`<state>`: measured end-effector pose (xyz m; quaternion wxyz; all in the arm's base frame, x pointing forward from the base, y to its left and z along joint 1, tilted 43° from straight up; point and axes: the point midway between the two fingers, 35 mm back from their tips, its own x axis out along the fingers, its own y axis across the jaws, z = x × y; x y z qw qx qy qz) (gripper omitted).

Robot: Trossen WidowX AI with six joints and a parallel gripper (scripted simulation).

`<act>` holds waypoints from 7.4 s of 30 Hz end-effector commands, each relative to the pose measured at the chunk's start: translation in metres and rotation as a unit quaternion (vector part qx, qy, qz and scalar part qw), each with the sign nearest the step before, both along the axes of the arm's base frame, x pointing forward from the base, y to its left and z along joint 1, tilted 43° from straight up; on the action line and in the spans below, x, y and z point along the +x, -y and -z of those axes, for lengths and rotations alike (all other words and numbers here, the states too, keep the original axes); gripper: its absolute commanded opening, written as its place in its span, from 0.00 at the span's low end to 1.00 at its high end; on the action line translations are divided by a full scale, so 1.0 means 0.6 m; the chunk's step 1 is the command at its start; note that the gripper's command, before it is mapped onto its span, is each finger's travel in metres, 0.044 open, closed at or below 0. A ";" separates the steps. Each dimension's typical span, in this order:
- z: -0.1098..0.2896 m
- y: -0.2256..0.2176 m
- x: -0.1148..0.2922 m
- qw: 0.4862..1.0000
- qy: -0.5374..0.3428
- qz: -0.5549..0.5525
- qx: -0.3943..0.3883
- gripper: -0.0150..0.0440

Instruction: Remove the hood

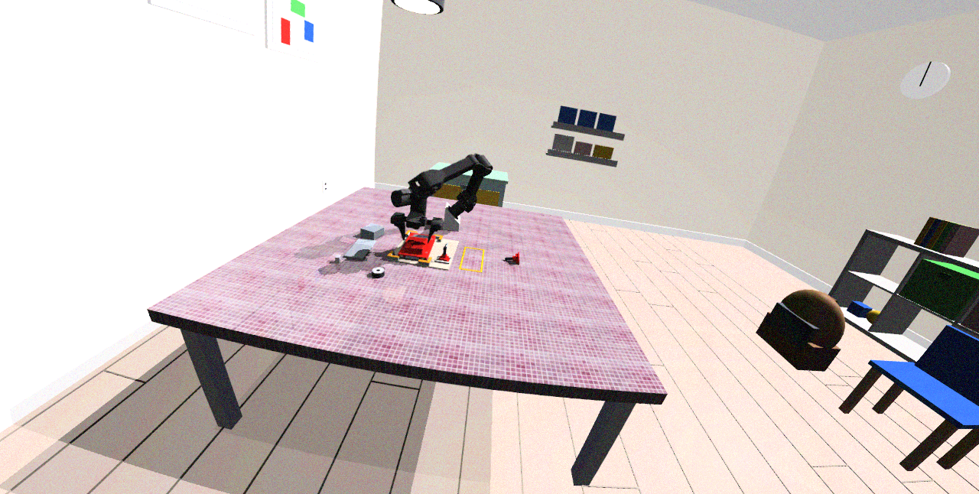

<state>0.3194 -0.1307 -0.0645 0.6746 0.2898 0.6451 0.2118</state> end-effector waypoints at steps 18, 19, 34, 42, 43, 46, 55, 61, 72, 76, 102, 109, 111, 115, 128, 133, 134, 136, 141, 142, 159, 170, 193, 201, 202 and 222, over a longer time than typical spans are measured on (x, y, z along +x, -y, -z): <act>0.013 -0.014 -0.001 1.000 -0.003 0.002 0.003 1.00; 0.014 -0.014 -0.001 1.000 -0.003 0.002 0.003 1.00; 0.023 -0.022 0.000 1.000 -0.003 0.002 0.004 1.00; 0.022 -0.020 0.003 1.000 0.000 0.000 0.000 0.81; 0.022 -0.020 0.003 1.000 0.000 0.000 0.000 0.80; 0.022 -0.020 0.003 1.000 0.000 0.000 0.000 0.77; 0.020 -0.018 0.003 1.000 0.000 0.000 0.000 0.50; 0.015 -0.014 0.002 1.000 0.000 0.000 0.000 0.25; 0.007 -0.006 0.001 1.000 0.000 0.000 0.000 0.25; 0.003 -0.003 0.001 1.000 0.000 0.000 0.000 0.25; -0.038 0.035 -0.003 1.000 -0.001 0.000 0.000 0.25; -0.068 0.061 -0.007 1.000 -0.001 0.000 0.000 0.25; -0.062 0.052 -0.008 1.000 -0.005 0.004 0.003 0.25; -0.078 0.039 -0.003 1.000 -0.009 0.007 -0.001 0.25; -0.170 -0.047 0.019 1.000 -0.013 0.010 -0.007 0.25; -0.200 -0.080 0.020 1.000 -0.016 0.012 -0.011 0.25; -0.206 -0.087 0.020 1.000 -0.016 0.012 -0.012 0.25; -0.218 -0.101 0.019 1.000 -0.016 0.013 -0.012 0.25; -0.250 -0.138 0.015 1.000 -0.013 0.011 -0.010 0.25; -0.257 -0.145 0.014 1.000 -0.012 0.010 -0.008 0.25; -0.315 -0.220 -0.006 1.000 -0.002 0.000 0.005 0.25; -0.302 -0.231 -0.003 1.000 -0.002 0.000 0.005 0.25; -0.276 -0.253 0.002 1.000 -0.001 0.001 0.005 0.25; -0.268 -0.262 0.003 1.000 -0.001 0.001 0.005 0.25; -0.267 -0.263 0.003 1.000 -0.001 0.001 0.005 0.25; -0.245 -0.284 0.004 1.000 -0.001 0.001 0.006 0.25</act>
